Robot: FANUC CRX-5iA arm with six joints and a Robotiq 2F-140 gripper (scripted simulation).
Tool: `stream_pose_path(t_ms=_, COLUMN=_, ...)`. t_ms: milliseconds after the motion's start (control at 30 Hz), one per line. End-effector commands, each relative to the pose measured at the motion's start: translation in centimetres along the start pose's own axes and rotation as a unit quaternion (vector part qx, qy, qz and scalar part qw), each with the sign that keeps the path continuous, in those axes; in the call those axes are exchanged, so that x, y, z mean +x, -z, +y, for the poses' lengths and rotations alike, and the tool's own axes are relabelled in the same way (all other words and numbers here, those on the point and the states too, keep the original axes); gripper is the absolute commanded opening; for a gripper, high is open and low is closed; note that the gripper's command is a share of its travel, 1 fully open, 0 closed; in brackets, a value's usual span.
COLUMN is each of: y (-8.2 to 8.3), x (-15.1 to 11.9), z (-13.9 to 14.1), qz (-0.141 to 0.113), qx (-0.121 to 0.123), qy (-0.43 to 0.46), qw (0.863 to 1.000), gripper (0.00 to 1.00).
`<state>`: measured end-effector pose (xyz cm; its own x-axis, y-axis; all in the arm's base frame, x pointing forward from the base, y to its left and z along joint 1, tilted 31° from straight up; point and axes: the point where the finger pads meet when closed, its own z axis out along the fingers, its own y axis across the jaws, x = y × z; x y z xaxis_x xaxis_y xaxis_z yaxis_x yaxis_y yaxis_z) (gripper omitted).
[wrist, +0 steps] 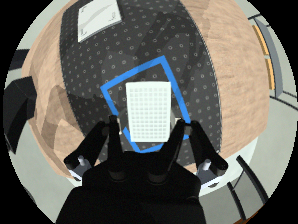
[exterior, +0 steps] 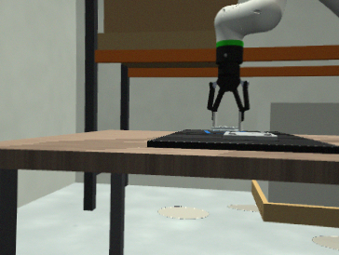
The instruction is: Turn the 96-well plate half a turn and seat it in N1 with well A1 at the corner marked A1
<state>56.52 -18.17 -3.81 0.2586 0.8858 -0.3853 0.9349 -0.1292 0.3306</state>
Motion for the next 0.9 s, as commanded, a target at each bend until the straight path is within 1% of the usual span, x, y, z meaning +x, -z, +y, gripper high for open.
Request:
stream_pose_path(t_ms=0, y=-0.25, x=0.01, z=0.02, qz=0.0, qx=0.0, qy=0.0, qw=1.0, gripper=0.0)
stream_pose_path(t_ms=500, y=-0.47, x=0.01, z=0.02, qz=0.0, qx=0.0, qy=0.0, qw=1.0, gripper=0.0)
stream_pose_path(t_ms=533, y=-0.47, x=0.01, z=0.02, qz=0.0, qx=0.0, qy=0.0, qw=1.0, gripper=1.0)
stream_pose_path(t_ms=867, y=-0.47, x=0.01, z=0.02, qz=0.0, qx=0.0, qy=0.0, qw=1.0, gripper=1.0)
